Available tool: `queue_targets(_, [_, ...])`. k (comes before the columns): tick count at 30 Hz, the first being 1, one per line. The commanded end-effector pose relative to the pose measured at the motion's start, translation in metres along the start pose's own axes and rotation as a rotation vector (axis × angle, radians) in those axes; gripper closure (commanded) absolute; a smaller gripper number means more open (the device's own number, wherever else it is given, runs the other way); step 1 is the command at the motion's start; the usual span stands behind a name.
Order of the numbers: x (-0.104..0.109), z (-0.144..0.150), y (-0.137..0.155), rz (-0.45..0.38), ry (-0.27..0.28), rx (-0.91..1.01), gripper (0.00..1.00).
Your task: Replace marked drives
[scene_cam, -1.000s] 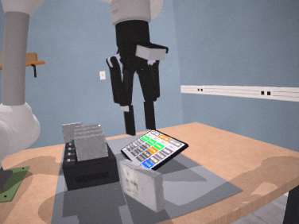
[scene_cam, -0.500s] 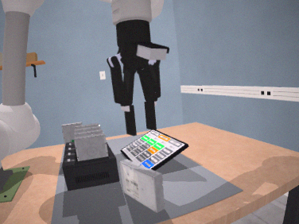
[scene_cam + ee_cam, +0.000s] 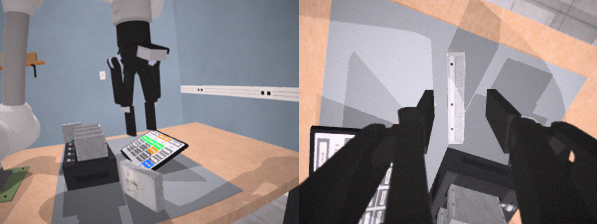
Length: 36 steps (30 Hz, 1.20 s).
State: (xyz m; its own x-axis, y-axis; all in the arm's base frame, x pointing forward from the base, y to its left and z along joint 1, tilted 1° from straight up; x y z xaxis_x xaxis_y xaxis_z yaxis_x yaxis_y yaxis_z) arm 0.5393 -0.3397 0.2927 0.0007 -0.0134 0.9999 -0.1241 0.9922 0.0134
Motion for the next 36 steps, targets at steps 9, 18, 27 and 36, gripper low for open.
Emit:
queue_targets(9, [-0.012, 0.000, 0.000, 0.000, -0.001, 0.000, 0.60])
queue_targets(18, [-0.034, 0.000, 0.000, 0.000, -0.001, 0.000, 0.60])
queue_targets(27, [-0.054, 0.000, 0.000, 0.000, -0.001, 0.000, 0.60])
queue_targets(36, [-0.075, 0.000, 0.000, 0.000, -0.001, 0.000, 0.60])
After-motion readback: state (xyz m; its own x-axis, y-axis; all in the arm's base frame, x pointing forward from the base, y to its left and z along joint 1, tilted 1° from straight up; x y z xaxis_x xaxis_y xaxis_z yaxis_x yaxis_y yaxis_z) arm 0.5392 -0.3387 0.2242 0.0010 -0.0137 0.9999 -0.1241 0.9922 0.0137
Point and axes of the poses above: the point where the finger pads meet when closed, its own x axis back along the fingers, its own z axis across the jaws, y = z × x, the point moved 7 cm from there along x, back along the fingers, and after that the axes turned 11 degrees about -x, right-handed, at the moved point
